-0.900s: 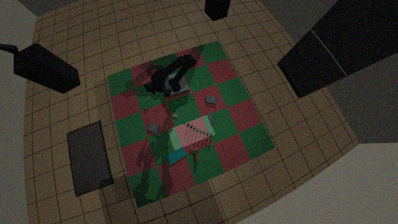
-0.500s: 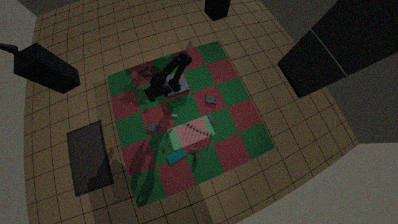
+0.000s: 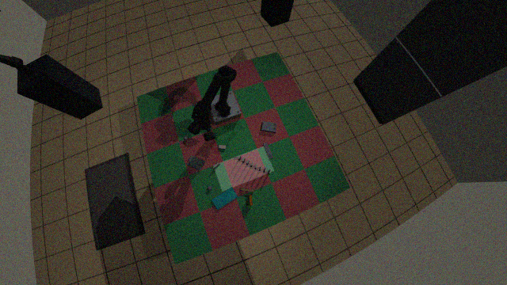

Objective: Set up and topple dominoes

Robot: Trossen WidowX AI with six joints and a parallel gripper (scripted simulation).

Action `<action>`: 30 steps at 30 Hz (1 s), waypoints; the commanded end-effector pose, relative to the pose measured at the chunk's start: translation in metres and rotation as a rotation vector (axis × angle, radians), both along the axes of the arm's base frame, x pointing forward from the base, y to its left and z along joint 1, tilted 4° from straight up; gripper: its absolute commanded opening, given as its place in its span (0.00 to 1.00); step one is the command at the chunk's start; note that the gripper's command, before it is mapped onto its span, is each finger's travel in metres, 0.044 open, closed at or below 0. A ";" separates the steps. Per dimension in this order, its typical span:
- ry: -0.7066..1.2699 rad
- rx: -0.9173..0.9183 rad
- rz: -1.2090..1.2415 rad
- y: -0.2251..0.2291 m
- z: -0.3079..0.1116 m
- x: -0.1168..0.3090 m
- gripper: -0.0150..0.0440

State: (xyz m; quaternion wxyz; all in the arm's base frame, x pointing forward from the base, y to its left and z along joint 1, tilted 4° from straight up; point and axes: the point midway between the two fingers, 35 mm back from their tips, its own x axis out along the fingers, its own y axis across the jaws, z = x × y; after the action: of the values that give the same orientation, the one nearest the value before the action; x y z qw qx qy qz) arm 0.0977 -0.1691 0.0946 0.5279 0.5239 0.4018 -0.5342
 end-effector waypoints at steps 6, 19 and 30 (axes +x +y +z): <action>0.144 -0.073 1.521 0.017 -0.011 0.080 1.00; 0.176 -0.185 2.599 0.047 -0.020 0.126 1.00; 0.176 -0.186 2.614 0.047 -0.021 0.121 1.00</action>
State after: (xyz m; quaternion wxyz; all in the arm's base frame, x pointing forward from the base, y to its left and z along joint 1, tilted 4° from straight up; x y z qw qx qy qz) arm 0.2136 -0.1227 0.0751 0.6698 -0.3013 0.6160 0.2849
